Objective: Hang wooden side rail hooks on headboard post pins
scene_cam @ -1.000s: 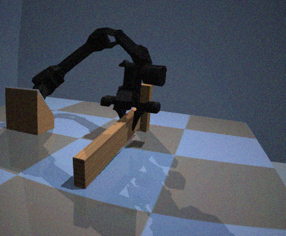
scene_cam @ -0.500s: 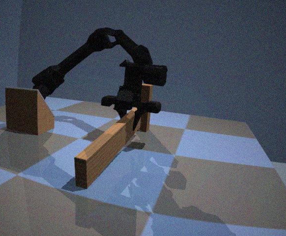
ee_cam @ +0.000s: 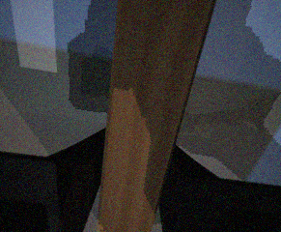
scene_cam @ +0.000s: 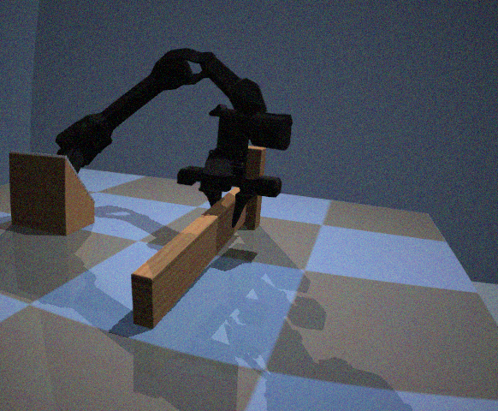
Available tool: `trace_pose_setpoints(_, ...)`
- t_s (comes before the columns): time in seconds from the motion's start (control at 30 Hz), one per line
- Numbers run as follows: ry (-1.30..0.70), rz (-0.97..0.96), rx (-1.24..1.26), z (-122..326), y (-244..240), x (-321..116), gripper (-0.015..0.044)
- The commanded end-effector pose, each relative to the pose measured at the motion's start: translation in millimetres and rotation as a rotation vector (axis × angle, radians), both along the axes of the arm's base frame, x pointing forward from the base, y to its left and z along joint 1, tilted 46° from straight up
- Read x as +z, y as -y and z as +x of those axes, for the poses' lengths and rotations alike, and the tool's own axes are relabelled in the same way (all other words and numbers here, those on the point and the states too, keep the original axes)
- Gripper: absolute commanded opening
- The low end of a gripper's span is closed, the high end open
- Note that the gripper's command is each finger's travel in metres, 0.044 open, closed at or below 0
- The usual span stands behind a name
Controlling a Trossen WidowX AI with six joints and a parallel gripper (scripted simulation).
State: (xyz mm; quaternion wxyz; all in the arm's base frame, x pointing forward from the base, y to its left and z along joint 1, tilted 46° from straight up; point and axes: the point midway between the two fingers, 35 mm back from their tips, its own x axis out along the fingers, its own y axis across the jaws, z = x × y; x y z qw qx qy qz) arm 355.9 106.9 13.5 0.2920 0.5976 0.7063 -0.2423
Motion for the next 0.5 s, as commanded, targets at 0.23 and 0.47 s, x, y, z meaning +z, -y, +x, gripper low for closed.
trace_pose_setpoints(0.23,0.011,0.000,-0.005,1.9,0.7,2.7,0.0000)
trace_pose_setpoints(0.47,0.011,0.000,-0.005,1.1,0.7,3.7,0.0000)
